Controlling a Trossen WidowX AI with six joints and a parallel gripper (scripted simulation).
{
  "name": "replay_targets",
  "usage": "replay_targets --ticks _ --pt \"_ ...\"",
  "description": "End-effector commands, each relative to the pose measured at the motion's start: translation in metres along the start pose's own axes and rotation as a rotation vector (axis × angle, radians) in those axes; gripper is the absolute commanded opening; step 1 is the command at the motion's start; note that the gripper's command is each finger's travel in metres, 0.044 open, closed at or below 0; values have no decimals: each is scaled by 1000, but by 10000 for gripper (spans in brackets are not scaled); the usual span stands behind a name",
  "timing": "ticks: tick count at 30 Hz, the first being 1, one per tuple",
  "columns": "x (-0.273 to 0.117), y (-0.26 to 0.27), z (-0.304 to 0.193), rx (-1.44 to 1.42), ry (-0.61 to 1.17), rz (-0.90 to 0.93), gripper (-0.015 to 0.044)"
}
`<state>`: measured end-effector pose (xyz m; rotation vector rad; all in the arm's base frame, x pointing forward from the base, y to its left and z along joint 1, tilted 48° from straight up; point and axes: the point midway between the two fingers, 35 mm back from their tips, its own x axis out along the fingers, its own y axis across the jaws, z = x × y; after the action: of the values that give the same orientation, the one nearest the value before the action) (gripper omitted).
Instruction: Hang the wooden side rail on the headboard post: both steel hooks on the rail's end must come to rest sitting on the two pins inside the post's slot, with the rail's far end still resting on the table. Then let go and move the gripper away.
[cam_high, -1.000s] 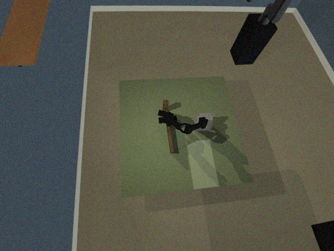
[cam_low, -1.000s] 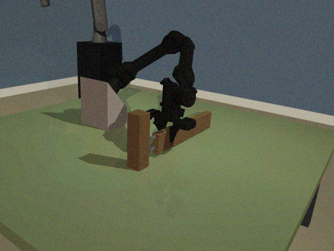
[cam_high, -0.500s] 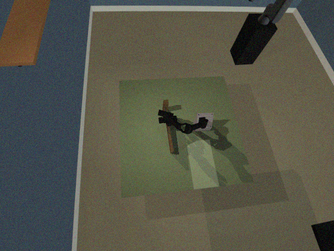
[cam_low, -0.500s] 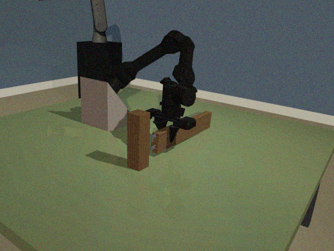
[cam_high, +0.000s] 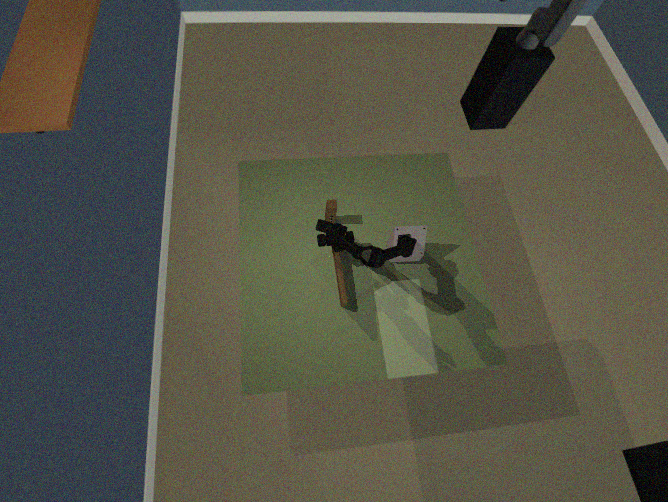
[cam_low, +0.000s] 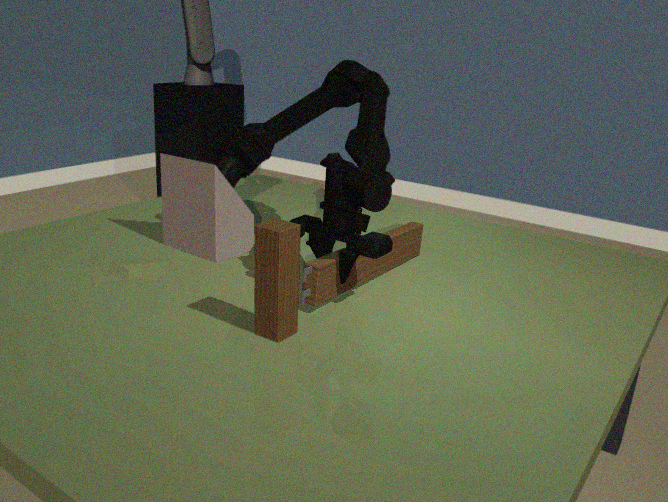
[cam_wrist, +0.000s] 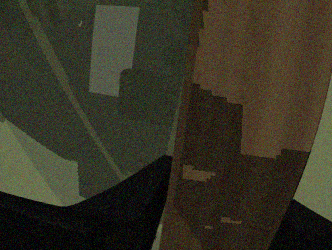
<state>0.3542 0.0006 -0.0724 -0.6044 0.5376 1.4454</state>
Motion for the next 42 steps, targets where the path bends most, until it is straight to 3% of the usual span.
replay_targets --ticks 1,42 --pt "-7 -3 -1 -5 0 -17 0" --pt "-13 -3 -1 -5 1 -17 0"
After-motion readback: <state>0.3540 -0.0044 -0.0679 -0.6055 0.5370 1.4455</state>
